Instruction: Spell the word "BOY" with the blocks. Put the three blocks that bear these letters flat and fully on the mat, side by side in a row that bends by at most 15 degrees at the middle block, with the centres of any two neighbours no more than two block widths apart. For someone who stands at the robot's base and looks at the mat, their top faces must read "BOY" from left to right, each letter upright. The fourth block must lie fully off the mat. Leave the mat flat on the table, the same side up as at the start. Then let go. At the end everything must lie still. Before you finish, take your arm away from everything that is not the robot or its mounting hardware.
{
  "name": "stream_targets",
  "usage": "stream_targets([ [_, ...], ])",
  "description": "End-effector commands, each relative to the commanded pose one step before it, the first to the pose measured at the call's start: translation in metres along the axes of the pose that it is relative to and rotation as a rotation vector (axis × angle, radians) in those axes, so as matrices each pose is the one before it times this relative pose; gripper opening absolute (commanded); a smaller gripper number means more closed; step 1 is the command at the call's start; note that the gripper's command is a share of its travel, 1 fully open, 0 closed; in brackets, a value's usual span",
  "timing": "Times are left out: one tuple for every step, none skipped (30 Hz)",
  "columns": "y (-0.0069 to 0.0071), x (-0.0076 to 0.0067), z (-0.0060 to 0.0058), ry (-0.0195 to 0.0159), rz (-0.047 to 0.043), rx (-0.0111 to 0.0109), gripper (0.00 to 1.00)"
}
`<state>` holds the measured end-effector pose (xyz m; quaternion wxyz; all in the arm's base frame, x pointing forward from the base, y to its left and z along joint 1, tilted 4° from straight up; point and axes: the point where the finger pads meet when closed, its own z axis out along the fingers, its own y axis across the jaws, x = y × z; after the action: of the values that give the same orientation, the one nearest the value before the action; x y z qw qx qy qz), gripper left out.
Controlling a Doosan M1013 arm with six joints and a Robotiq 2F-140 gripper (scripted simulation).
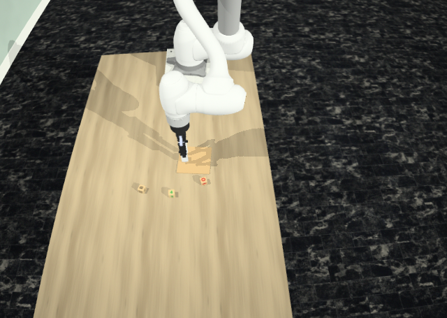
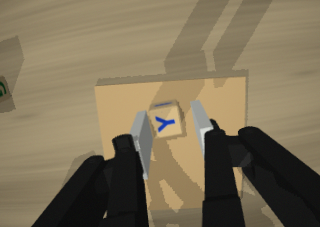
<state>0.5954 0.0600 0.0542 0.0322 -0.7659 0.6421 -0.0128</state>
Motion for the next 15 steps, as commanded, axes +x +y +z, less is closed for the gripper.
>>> stream_targets([
  [-0.00193,0.00205,-0.02521,0.00034,-0.00181,0.00364,0.25],
  [0.0,0.0,-0.00561,0.0,0.0,0.0,0.25],
  [0.0,0.0,-0.00558,0.0,0.0,0.0,0.25],
  [0.0,0.0,-0.00546,0.0,0.0,0.0,0.25],
  [0.0,0.0,0.0,0.0,0.0,0.0,0.25],
  [0.0,0.0,0.0,0.0,0.0,0.0,0.25],
  [0.0,0.0,-0.00523,0.0,0.0,0.0,0.25],
  [0.0,0.0,-0.00491,0.0,0.0,0.0,0.25],
  [0.0,0.0,-0.0045,0.0,0.0,0.0,0.25],
  [0.0,0.0,-0.004,0.0,0.0,0.0,0.25],
  [0.0,0.0,-0.00345,0.0,0.0,0.0,0.25],
  [0.0,0.0,-0.00285,0.0,0.0,0.0,0.25],
  [0.0,0.0,-0.00224,0.0,0.0,0.0,0.25],
  [0.0,0.0,-0.00163,0.0,0.0,0.0,0.25],
  [0.0,0.0,-0.00107,0.0,0.0,0.0,0.25],
])
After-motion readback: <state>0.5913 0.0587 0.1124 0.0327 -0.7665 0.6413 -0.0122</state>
